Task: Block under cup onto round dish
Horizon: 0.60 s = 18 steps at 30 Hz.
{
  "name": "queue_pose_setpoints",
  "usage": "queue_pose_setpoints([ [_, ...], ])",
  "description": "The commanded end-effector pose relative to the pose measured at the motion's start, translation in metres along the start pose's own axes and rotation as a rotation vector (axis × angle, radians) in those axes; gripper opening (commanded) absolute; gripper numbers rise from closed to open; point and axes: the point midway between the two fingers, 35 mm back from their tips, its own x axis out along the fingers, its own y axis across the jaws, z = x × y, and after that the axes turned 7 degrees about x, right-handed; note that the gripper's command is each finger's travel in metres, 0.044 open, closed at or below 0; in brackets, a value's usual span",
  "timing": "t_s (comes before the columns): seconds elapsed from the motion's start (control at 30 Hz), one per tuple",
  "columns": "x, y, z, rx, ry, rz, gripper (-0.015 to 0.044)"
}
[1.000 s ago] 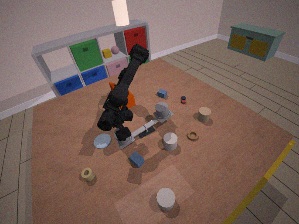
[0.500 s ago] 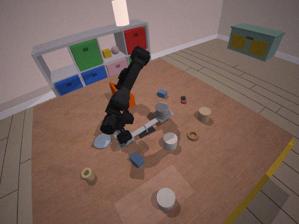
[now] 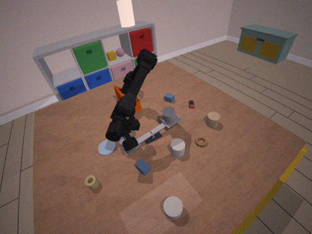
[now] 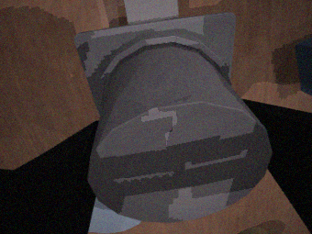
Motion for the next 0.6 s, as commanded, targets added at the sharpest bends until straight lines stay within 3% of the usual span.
queue_pose_setpoints([
  [0.0, 0.0012, 0.0014, 0.0006, 0.007, -0.004, 0.002, 0.0353],
  [0.2, 0.0012, 0.0014, 0.0006, 0.007, -0.004, 0.002, 0.0313],
  [0.57, -0.0075, -0.0004, -0.0003, 0.007, -0.003, 0.001, 0.0025],
])
